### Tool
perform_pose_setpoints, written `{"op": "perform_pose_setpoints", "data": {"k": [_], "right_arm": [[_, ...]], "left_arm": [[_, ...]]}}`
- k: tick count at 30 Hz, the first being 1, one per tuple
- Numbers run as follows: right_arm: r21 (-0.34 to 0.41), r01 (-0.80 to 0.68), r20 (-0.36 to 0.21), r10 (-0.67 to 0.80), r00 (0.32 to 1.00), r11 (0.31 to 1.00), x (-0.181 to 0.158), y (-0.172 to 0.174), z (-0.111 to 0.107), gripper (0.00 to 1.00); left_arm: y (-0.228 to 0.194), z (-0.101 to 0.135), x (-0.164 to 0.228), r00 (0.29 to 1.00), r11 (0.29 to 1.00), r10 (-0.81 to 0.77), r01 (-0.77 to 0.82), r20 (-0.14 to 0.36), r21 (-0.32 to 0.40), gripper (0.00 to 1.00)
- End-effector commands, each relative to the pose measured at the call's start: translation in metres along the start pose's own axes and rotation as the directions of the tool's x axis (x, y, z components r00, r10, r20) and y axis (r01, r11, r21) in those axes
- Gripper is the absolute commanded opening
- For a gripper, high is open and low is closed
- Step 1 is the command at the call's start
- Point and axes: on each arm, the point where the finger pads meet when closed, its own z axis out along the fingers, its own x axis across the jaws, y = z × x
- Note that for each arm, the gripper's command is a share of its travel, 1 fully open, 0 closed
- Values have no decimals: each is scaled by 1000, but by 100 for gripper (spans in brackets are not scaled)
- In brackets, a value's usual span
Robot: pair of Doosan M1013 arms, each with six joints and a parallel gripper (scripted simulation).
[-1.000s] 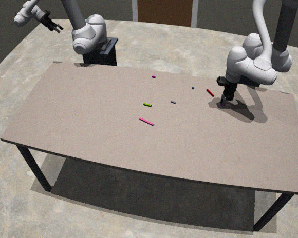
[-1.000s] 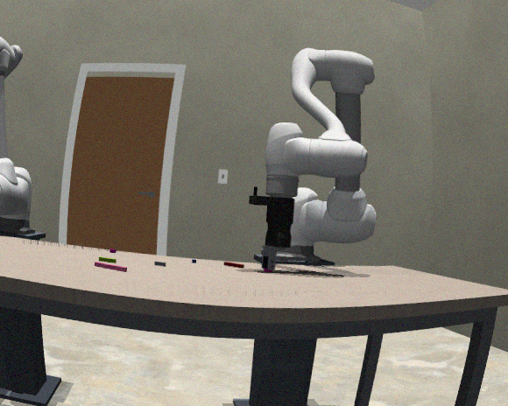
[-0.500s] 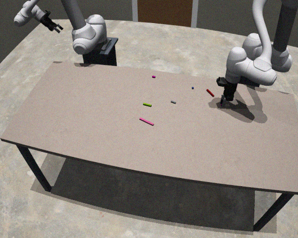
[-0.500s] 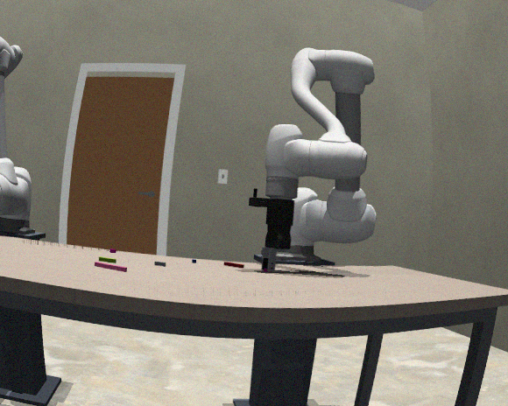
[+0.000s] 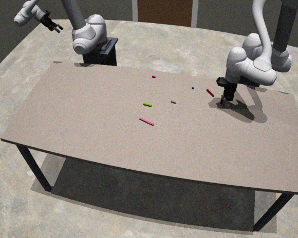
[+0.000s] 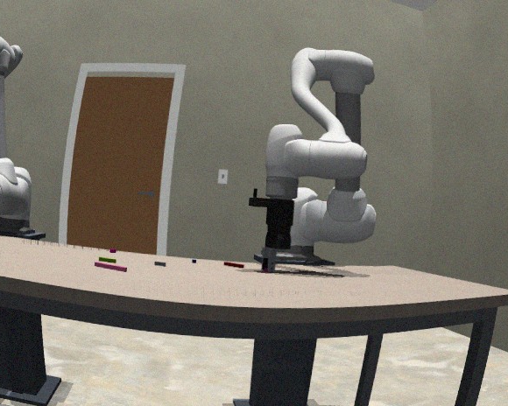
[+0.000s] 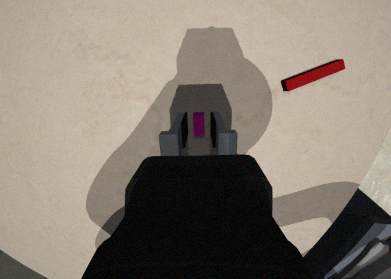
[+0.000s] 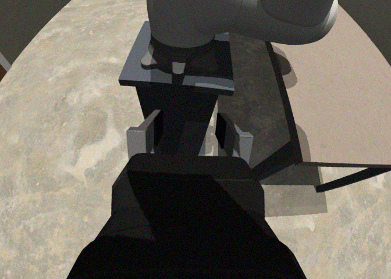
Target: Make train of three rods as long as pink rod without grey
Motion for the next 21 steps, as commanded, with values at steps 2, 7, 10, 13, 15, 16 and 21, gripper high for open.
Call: {"op": "perform_pose_setpoints", "data": {"k": [2,7,10,13,15,16,21], "right_arm": [[-1,0,0,0,1000,1000,0,0,-1,100],[-1,0,0,0,1000,1000,0,0,-1,100],[-1,0,0,0,1000,1000,0,0,-1,100],[-1,0,0,0,1000,1000,0,0,-1,100],[-1,0,0,0,1000,1000,0,0,-1,100],[-1,0,0,0,1000,1000,0,0,-1,100],[-1,0,0,0,1000,1000,0,0,-1,100]], "left_arm": [[0,-1,0,1000,1000,0,0,1,1,54],[0,-1,0,1000,1000,0,0,1,1,54],[0,-1,0,1000,1000,0,0,1,1,54],[0,-1,0,1000,1000,0,0,1,1,54],[0,-1,0,1000,1000,0,0,1,1,54],[0,-1,0,1000,1000,0,0,1,1,24],[0,-1,0,1000,1000,0,0,1,1,24]]}}
